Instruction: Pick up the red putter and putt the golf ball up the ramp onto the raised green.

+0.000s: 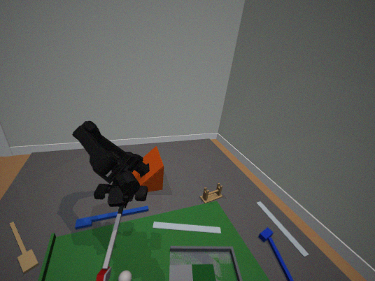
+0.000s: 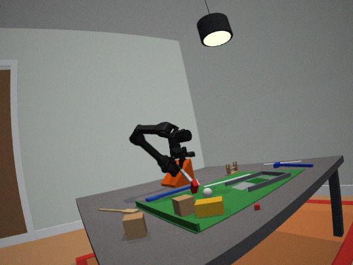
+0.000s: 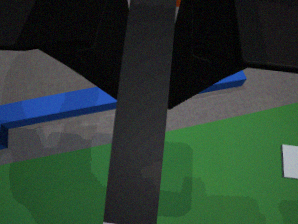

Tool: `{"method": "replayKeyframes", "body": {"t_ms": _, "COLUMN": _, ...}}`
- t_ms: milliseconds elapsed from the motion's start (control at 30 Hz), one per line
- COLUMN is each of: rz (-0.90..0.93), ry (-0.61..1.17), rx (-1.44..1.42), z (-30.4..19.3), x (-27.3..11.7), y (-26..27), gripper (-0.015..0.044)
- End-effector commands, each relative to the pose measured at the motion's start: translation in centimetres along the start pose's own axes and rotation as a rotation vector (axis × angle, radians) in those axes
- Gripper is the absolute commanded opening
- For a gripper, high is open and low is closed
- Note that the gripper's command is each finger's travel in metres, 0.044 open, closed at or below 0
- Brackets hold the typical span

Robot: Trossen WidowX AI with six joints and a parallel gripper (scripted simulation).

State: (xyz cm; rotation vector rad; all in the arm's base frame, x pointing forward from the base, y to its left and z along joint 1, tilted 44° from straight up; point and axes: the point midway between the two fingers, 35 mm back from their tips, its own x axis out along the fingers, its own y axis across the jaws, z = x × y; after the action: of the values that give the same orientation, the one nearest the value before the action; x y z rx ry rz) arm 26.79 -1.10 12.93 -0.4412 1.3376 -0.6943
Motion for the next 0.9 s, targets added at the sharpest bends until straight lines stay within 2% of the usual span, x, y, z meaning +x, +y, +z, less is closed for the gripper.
{"method": "replayKeyframes", "body": {"t_ms": 0, "rz": 0.001, "ry": -0.018, "rx": 0.003, "z": 0.1, "x": 0.6, "y": -0.2, "gripper": 0.0}}
{"method": "replayKeyframes", "body": {"t_ms": 667, "rz": 0.0, "ry": -0.019, "rx": 0.003, "z": 0.1, "x": 3.5, "y": -0.3, "gripper": 0.0}}
{"method": "replayKeyframes", "body": {"t_ms": 867, "rz": 0.002, "ry": -0.007, "rx": 0.005, "z": 0.1, "x": 3.3, "y": -0.1, "gripper": 0.0}}
